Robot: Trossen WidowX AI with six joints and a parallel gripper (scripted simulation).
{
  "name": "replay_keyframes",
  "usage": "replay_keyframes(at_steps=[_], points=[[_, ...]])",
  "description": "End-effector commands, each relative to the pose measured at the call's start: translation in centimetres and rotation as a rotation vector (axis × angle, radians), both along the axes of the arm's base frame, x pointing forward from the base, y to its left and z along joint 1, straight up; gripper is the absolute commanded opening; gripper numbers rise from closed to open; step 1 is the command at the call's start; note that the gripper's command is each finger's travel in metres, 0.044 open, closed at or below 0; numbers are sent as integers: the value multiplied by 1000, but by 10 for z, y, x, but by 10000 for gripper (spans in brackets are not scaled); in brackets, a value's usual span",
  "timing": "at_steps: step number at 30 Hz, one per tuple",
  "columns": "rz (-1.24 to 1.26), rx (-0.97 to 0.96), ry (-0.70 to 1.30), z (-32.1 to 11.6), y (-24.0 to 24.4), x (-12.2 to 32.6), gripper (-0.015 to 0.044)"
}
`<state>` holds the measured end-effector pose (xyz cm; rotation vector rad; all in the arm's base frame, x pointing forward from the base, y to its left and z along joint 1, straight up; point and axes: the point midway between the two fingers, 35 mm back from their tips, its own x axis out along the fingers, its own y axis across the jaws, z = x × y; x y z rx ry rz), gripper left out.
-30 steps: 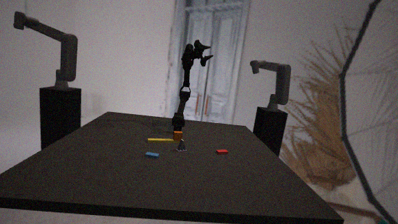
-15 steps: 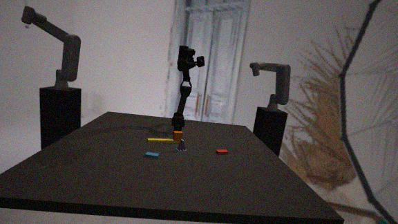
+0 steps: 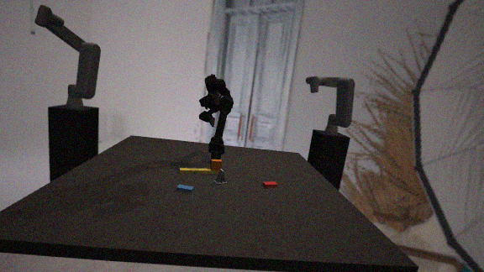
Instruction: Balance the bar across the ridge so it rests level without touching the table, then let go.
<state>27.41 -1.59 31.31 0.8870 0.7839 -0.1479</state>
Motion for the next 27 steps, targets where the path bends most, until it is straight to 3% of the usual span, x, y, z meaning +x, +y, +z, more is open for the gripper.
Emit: replay_keyframes(at_steps=[1, 12, 21, 27], points=[[-140, 39, 221, -47, -16, -7, 315], [-537, 23, 822, -144, -50, -72, 315], [-543, 21, 831, -148, -51, -73, 315], [-543, 21, 831, -180, -52, -69, 315]])
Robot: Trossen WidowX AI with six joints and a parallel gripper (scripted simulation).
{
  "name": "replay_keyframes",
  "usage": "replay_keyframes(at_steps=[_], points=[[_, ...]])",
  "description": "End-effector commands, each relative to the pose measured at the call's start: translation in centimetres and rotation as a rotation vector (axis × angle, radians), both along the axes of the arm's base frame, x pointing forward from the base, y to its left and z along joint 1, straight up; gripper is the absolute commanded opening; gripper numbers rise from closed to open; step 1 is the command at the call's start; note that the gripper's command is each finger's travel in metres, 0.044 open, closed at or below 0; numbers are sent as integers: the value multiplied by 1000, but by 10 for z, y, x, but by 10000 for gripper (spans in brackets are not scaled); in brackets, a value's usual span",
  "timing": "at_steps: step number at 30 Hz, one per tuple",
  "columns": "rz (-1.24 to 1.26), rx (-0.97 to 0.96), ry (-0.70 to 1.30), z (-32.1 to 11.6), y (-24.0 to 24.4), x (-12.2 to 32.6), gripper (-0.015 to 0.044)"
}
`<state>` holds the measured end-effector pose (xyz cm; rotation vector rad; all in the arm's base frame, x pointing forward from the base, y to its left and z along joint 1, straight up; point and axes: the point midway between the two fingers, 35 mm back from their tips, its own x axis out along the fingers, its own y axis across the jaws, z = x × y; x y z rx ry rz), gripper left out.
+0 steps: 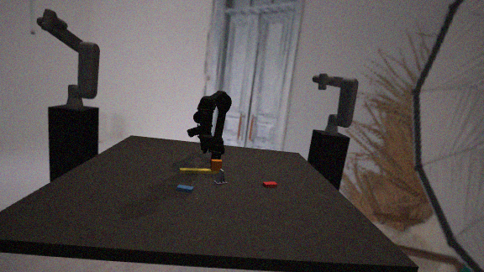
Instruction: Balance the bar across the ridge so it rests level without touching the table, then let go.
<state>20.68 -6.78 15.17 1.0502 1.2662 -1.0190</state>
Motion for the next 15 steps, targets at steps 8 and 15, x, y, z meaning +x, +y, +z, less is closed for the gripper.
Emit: replay_keyframes(at_steps=[8, 15], points=[[-5, 5, 26, -72, 0, -3, 315], [-5, 5, 27, -82, 1, -5, 315]])
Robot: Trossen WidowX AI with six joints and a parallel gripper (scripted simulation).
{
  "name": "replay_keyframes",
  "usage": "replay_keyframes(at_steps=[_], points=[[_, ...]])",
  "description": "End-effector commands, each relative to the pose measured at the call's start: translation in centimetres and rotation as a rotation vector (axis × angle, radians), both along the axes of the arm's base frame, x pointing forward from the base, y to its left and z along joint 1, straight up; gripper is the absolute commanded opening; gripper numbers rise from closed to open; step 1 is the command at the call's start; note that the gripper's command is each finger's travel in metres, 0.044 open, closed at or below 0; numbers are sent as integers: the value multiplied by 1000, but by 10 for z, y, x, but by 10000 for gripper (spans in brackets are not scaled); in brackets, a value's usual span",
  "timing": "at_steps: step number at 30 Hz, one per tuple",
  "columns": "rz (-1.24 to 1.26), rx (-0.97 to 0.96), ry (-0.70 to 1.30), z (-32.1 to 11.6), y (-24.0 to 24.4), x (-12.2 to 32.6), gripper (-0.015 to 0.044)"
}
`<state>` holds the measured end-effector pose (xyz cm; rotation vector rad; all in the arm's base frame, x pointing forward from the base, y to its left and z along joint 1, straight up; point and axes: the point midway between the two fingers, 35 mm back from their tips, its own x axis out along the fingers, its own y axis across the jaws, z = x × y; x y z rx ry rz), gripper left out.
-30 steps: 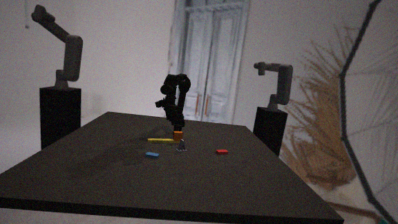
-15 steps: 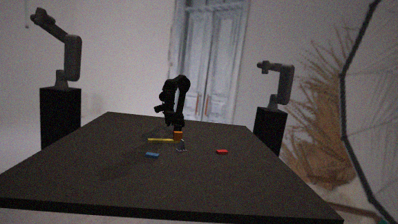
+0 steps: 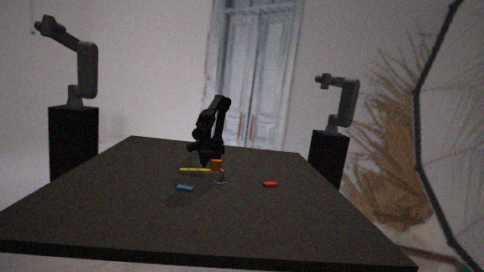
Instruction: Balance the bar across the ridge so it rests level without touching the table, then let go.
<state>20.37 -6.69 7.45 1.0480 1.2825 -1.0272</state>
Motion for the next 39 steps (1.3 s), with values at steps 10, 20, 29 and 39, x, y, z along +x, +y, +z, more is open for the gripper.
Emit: replay_keyframes(at_steps=[10, 20, 29, 39], points=[[-4, 0, 10, -17, 0, -1, 315], [-4, 0, 10, -30, 0, -1, 315], [-4, 0, 10, -30, 0, -1, 315], [0, 1, 2, -29, 0, 0, 236]])
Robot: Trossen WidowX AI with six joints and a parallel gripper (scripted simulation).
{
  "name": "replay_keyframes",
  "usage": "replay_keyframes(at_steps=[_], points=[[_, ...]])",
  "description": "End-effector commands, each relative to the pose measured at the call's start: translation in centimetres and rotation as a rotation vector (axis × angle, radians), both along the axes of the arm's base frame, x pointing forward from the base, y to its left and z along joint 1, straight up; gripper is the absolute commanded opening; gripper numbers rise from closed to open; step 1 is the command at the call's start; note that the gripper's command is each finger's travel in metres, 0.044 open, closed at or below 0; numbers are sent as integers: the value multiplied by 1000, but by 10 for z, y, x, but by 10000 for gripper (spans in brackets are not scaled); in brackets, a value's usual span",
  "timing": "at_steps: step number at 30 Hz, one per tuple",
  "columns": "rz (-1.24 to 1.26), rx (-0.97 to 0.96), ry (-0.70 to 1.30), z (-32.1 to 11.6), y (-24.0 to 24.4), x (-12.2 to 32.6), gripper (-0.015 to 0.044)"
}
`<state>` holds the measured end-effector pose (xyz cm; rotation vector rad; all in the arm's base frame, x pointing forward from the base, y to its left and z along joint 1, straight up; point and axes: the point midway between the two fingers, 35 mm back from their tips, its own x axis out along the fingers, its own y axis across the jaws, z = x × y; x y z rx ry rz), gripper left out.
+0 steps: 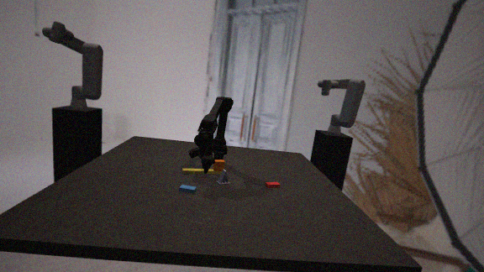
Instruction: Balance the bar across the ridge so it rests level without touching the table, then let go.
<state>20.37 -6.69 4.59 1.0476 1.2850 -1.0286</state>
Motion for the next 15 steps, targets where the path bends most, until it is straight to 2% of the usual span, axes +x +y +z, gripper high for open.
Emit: replay_keyframes(at_steps=[1, 2, 11, 15], points=[[0, 0, 0, 0, 0, 0, 210], [0, 0, 0, 0, 0, 0, 184], [0, 0, 0, 0, 0, 0, 124], [0, 0, 0, 6, 0, 1, 19]])
